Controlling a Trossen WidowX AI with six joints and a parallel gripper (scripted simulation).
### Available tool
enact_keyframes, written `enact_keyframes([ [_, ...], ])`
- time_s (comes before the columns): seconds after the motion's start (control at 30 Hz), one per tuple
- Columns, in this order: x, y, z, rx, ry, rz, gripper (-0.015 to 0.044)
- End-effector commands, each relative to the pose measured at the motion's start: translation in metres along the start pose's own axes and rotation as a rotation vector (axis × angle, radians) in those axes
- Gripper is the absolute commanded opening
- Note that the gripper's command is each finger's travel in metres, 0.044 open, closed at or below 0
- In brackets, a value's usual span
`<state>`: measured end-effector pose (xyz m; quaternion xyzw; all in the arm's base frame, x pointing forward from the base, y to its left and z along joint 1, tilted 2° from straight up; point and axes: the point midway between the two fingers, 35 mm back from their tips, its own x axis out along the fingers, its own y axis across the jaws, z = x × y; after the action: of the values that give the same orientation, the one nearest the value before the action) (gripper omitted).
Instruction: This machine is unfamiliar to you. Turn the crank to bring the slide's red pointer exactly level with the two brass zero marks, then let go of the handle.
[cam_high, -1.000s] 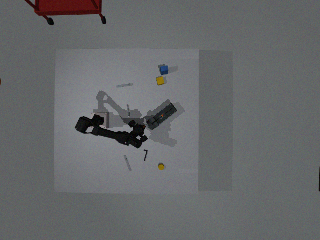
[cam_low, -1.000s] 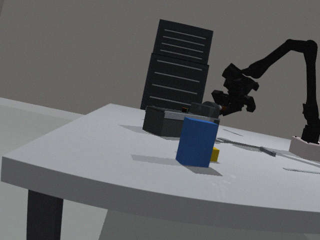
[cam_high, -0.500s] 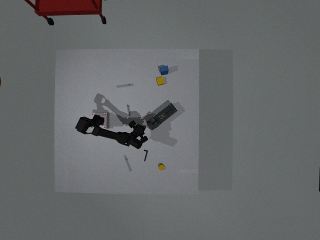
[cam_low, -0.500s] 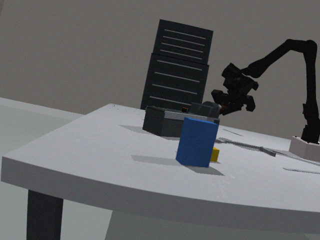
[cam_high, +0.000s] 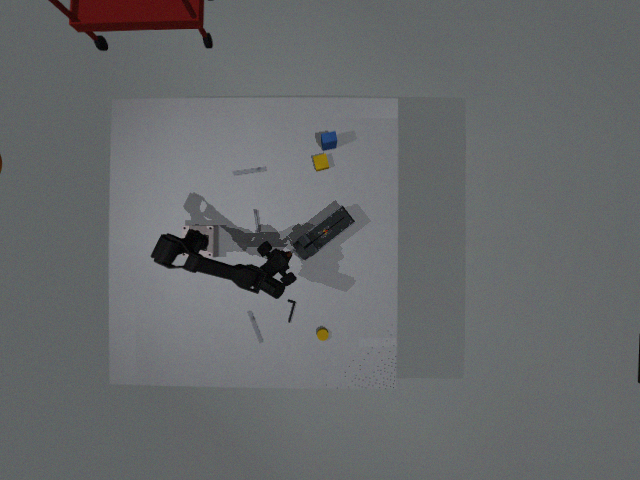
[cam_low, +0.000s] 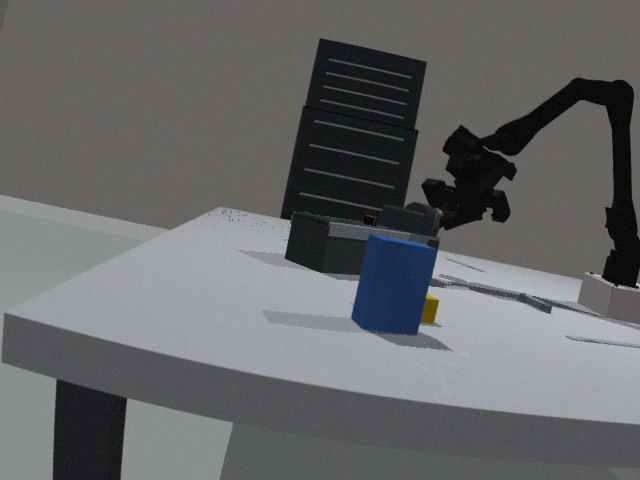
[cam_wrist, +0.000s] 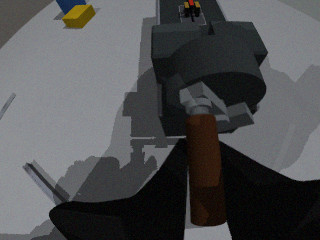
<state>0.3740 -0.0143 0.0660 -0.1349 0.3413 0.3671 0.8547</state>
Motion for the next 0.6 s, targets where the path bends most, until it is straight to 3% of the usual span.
enact_keyframes([
  [0.0,-0.0043,-0.0075,0.0036,-0.009,-0.013,-0.018,0.0],
  [0.57,-0.0045,-0.0093,0.0038,-0.009,-0.013,-0.018,0.0],
])
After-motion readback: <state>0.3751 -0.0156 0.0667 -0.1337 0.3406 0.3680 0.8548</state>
